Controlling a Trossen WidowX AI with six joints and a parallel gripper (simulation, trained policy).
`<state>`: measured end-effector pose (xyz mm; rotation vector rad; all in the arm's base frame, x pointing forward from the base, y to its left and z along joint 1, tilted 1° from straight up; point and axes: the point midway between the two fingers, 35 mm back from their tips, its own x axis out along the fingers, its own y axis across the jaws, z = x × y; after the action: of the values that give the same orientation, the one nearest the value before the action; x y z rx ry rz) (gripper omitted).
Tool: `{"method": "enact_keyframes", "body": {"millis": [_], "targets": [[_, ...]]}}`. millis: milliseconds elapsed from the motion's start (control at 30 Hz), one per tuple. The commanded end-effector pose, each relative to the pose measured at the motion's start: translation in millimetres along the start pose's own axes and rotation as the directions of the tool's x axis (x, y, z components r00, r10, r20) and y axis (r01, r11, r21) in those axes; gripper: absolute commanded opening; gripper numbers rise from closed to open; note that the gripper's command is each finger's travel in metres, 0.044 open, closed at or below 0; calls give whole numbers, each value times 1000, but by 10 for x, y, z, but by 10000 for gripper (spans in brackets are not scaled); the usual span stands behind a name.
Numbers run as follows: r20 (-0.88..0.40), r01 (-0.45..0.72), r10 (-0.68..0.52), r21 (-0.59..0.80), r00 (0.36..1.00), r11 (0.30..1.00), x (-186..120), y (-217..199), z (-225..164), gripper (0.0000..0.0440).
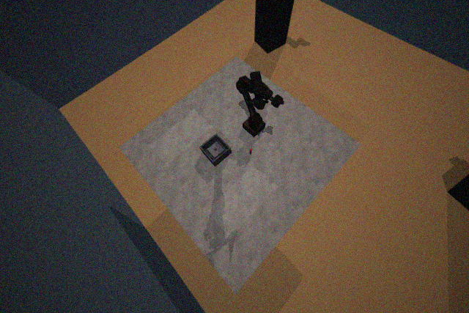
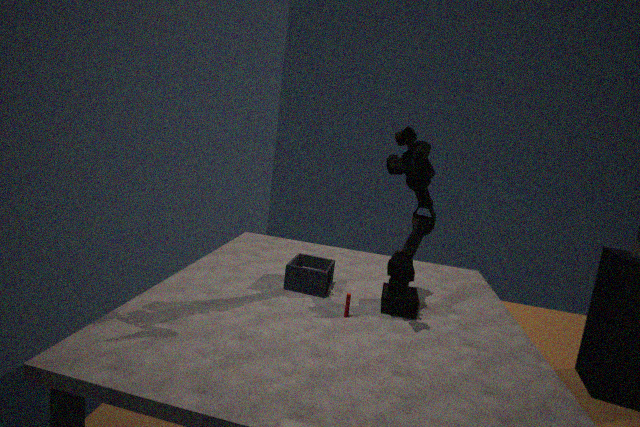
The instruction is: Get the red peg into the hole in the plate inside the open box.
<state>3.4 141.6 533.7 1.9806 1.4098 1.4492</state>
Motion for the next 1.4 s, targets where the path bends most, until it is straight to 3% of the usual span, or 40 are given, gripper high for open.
{"method": "enact_keyframes", "body": {"millis": [0, 300, 633, 1033, 1367], "targets": [[133, 69, -63, -46, 989, 997, 99, -268, 374, 440], [389, 237, -177, -112, 904, 965, 123, -737, 1127, 440], [633, 449, -282, -117, 721, 886, -103, -1154, 1915, 440], [829, 684, -392, 16, 398, 729, -661, -1542, 2690, 440], [872, 790, -483, 245, 74, 563, -1287, -1817, 3110, 440]]}}
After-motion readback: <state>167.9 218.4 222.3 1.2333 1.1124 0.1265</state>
